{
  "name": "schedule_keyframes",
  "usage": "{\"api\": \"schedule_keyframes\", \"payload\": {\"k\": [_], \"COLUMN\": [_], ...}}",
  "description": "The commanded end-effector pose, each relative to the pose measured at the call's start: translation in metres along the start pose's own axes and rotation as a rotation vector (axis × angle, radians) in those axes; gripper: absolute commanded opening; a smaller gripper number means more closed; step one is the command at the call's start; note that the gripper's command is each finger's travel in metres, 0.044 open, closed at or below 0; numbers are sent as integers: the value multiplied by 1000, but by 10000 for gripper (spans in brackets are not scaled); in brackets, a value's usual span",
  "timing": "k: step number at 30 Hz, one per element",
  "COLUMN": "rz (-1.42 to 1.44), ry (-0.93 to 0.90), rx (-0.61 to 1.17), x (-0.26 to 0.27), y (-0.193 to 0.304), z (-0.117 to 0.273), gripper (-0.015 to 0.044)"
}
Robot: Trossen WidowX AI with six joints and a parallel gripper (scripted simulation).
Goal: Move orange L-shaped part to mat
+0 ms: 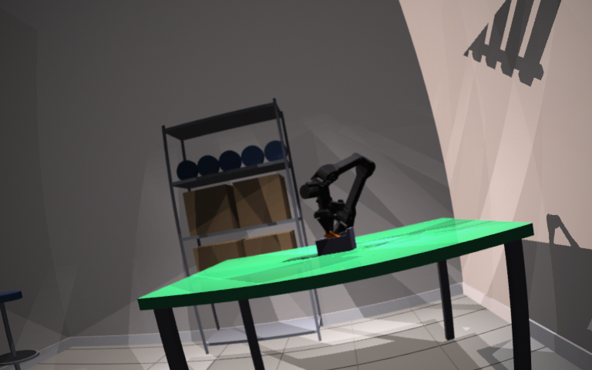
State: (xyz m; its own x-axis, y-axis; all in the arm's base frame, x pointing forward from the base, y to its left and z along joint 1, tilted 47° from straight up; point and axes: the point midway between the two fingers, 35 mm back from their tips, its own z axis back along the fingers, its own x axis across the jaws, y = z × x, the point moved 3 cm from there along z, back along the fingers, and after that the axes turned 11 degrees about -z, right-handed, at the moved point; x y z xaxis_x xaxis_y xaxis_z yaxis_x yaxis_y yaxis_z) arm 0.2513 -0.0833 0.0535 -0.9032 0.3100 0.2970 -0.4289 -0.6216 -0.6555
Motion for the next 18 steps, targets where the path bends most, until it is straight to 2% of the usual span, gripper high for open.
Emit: {"api": "schedule_keyframes", "payload": {"k": [1, 9, 14, 18], "rz": [-3, -2, 0, 0], "ry": [2, 2, -1, -1], "rx": [-3, -4, -1, -1], "x": [0, 1, 1, 1], "y": [0, -1, 0, 0], "z": [-6, -18, -15, -15], "gripper": [280, 280, 149, 122]}}
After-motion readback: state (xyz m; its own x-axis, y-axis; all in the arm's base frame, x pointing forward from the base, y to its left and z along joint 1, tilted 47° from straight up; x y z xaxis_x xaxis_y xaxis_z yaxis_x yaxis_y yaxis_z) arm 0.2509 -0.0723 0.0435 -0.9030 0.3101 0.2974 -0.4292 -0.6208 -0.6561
